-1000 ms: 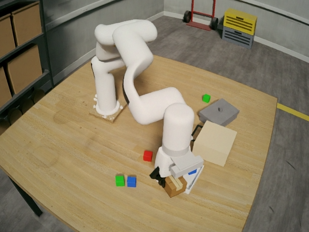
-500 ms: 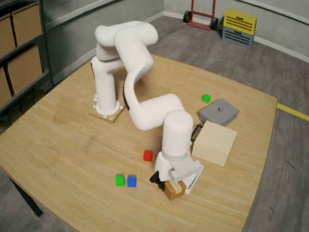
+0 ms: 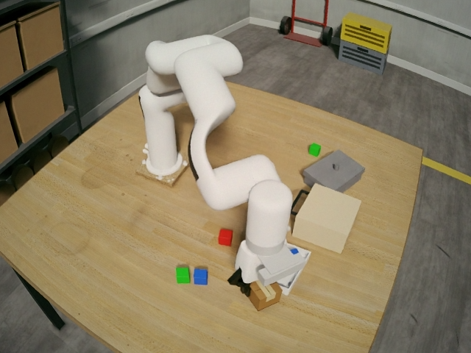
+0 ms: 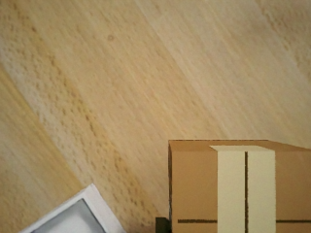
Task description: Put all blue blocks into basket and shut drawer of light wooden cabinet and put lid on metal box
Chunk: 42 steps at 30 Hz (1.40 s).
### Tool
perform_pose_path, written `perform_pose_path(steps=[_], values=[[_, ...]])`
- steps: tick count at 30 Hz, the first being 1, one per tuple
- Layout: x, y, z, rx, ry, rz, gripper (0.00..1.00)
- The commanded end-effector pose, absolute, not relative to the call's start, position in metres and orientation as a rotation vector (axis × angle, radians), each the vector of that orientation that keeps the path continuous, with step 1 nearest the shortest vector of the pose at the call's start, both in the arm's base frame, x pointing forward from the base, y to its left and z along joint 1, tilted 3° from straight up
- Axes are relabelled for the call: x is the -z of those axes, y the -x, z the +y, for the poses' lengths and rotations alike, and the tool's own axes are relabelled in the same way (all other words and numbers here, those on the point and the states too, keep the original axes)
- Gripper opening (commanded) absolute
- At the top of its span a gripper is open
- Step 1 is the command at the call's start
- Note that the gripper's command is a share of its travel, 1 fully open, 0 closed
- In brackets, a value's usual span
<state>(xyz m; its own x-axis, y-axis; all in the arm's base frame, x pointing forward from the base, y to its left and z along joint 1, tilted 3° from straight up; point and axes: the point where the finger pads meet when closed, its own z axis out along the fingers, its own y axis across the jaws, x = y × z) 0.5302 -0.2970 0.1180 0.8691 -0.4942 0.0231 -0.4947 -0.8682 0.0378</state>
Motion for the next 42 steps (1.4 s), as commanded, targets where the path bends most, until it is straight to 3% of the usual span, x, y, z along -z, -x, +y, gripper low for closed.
perform_pose_path(steps=[1, 42], values=[[-0.110, -0.532, -0.298, -0.029, -2.994, -0.792, 0.62], [-0.043, -0.532, -0.302, -0.029, -2.994, -0.792, 0.62]])
